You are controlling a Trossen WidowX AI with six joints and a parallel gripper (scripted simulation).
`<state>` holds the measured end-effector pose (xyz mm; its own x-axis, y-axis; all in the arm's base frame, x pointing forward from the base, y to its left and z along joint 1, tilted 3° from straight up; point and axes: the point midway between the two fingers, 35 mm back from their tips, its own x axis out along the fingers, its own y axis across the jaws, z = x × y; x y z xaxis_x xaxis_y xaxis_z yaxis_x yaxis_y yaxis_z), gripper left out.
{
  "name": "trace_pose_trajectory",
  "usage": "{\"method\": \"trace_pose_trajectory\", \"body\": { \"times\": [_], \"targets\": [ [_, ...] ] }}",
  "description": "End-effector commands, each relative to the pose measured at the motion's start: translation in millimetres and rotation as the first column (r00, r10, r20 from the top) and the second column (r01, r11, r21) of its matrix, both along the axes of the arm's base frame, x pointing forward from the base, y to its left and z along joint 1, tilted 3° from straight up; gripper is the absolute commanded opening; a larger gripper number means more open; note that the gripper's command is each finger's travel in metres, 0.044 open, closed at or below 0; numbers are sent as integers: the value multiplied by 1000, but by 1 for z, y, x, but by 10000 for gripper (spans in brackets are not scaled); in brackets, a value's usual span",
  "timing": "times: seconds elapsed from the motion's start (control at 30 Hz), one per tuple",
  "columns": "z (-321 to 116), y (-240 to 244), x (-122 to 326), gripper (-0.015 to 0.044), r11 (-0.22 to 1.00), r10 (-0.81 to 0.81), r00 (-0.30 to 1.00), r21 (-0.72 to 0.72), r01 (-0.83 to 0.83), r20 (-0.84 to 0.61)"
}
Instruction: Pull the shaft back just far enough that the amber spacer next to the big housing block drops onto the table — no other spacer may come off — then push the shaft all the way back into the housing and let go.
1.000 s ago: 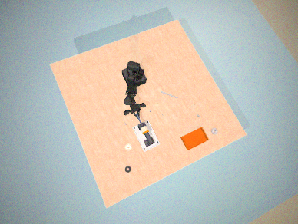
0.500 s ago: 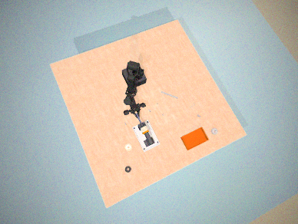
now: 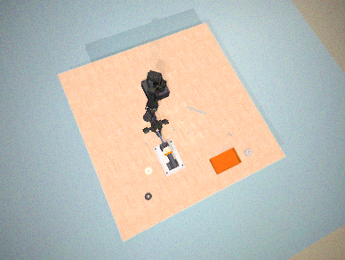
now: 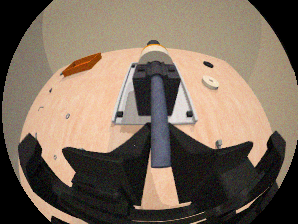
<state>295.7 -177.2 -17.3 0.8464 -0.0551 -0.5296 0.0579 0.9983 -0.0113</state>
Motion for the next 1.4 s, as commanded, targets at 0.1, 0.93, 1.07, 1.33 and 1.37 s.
{"method": "trace_pose_trajectory", "body": {
  "times": [0.1,0.93,1.07,1.33,1.37],
  "targets": [
    [0,0,-1,0,1000,4,1000,-2,-4,1],
    [0,1,-3,0,1000,4,1000,-2,-4,1],
    [0,1,-4,0,1000,4,1000,-2,-4,1],
    [0,1,-5,0,1000,4,1000,-1,-4,1],
    [0,1,-5,0,1000,4,1000,-1,-4,1]
  ]
}}
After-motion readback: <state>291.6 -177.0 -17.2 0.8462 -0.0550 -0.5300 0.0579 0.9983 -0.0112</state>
